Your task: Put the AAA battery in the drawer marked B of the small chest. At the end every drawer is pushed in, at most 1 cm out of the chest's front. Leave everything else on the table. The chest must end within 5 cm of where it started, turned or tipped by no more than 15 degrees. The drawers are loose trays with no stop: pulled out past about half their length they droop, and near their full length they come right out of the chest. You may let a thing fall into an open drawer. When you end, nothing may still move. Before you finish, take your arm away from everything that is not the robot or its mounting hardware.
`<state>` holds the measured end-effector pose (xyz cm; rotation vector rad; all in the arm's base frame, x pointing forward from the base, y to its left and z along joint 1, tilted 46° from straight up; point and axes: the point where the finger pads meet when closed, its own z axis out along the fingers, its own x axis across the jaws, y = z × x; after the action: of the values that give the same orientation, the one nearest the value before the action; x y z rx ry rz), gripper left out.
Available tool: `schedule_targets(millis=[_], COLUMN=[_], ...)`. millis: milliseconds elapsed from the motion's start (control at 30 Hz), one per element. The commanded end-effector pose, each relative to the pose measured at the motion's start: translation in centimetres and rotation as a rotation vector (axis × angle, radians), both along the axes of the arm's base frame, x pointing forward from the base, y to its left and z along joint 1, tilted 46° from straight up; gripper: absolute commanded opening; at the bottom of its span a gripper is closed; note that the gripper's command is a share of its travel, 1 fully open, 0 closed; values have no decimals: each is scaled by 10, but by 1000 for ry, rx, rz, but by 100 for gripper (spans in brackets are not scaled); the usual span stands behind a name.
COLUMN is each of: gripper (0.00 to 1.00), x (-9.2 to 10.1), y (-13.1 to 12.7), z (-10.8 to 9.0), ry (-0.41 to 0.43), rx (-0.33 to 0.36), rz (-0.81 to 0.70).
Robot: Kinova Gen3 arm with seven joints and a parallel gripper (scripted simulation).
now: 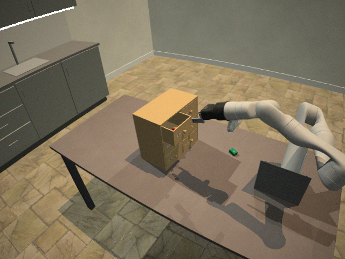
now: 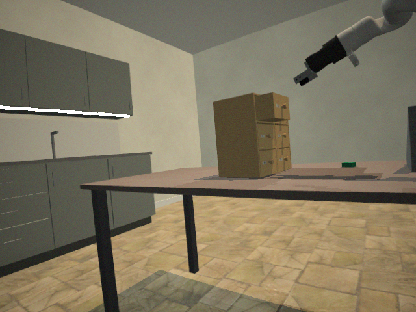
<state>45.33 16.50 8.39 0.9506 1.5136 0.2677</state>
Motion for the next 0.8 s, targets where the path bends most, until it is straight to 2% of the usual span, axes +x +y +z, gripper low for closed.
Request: schedule_targets(millis=[0,167,367,767], gripper=[100,100,100,100], x=[-23,-40,-47,-47], y=[10,13,14,14], z=[0,0,0,-1], ry=[-2,-2,-2,3], rx=[-1,-1,-1,0], rz=[15,15,15,9])
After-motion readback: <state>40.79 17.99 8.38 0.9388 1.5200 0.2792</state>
